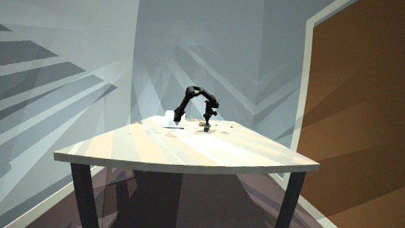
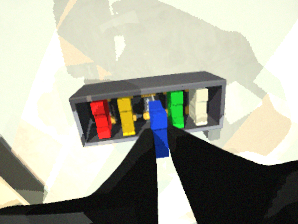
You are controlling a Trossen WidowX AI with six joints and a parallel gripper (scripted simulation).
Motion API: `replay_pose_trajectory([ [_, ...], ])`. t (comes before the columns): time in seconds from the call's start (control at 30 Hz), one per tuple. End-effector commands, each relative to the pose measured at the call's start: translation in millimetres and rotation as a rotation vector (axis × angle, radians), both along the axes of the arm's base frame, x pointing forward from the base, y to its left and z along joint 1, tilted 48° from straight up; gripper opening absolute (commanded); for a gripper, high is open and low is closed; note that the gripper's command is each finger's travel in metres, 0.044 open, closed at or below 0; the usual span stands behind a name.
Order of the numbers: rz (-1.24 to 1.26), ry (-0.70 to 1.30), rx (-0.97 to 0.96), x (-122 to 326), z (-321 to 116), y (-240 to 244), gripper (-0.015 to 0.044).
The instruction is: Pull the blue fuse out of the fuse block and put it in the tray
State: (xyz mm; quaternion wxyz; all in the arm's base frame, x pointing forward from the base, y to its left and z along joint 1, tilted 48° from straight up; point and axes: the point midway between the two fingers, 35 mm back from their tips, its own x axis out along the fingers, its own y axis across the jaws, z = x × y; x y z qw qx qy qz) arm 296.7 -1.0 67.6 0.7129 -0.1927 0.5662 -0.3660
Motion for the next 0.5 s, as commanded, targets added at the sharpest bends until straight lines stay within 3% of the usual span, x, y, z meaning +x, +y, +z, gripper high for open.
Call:
replay_pose_trajectory([
  [0.0, -0.003, -0.005, 0.007, 0, 2, 3, 0.0],
  [0.47, -0.002, -0.005, 0.007, -2, 13, 16, 0.0],
])
